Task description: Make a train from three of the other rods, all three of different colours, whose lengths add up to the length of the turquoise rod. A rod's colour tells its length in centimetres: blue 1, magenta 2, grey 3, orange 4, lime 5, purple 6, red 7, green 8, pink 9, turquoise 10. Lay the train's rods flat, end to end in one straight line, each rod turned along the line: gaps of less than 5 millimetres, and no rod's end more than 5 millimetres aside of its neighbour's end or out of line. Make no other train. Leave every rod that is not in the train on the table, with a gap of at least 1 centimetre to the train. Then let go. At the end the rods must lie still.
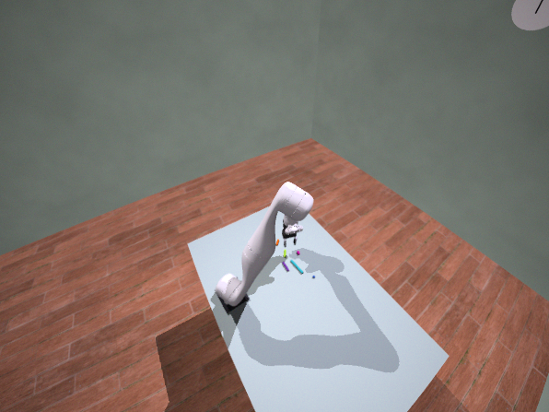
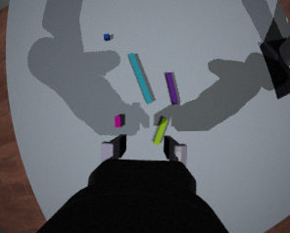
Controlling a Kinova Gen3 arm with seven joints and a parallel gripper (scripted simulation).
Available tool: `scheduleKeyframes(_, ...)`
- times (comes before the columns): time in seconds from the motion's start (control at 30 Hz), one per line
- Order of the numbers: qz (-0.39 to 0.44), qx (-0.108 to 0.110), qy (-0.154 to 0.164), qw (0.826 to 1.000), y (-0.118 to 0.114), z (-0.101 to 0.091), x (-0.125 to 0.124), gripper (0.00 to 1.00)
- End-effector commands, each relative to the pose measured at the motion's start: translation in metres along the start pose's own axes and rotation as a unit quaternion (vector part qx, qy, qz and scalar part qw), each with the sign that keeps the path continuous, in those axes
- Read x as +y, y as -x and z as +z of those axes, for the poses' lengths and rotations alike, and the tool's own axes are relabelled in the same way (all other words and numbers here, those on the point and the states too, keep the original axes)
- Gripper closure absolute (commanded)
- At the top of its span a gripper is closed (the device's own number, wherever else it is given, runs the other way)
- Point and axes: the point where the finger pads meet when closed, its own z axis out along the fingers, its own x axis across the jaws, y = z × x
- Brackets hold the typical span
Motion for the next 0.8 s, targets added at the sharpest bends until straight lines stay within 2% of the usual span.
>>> scheduleKeyframes(0.0,0.005,-0.002,-0.001,1.0,-0.007,0.0,0.011,0.0)
scheduleKeyframes(0.43,0.155,-0.014,-0.002,0.988,-0.032,0.003,0.049,0.0)
scheduleKeyframes(0.77,0.214,-0.02,-0.001,0.977,-0.042,0.004,0.065,0.0)
